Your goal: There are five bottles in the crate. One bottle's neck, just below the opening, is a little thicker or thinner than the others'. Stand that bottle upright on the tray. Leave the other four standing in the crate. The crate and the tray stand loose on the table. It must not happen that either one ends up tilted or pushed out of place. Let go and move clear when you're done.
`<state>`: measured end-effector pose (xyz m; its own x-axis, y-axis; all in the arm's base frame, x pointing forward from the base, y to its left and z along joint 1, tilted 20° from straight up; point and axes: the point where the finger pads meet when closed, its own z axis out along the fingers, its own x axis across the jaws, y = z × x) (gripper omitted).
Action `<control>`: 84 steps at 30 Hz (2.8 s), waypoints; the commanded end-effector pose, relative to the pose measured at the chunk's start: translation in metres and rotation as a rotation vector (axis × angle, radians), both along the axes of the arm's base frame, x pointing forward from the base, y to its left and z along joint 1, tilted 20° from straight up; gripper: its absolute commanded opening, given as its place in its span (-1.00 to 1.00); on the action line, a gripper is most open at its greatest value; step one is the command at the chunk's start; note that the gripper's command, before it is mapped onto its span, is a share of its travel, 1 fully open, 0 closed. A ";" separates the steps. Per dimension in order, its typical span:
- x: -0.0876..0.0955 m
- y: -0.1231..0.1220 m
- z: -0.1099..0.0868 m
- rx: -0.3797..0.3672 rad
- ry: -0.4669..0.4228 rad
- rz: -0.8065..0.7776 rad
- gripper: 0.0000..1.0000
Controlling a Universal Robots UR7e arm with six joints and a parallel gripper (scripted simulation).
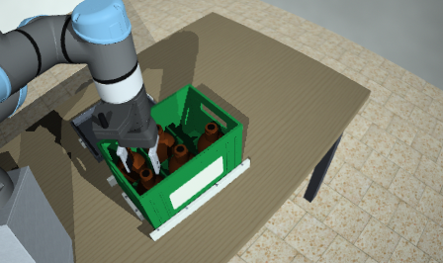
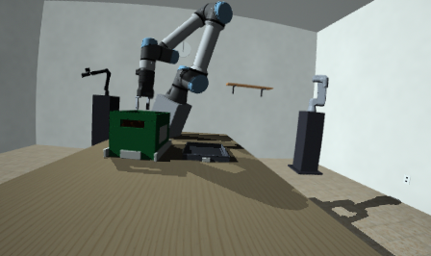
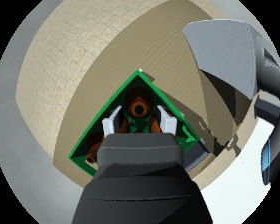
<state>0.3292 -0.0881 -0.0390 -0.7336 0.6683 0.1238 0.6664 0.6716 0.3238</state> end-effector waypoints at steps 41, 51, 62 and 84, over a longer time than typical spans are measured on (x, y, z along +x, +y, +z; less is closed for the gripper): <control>0.001 0.001 -0.004 -0.001 -0.001 0.000 1.00; 0.002 0.003 -0.011 -0.001 -0.001 0.000 1.00; 0.003 0.007 -0.022 -0.001 -0.001 0.000 1.00; 0.005 0.012 -0.035 -0.001 -0.001 0.000 1.00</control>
<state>0.3341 -0.0763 -0.0736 -0.7336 0.6682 0.1239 0.6664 0.6716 0.3238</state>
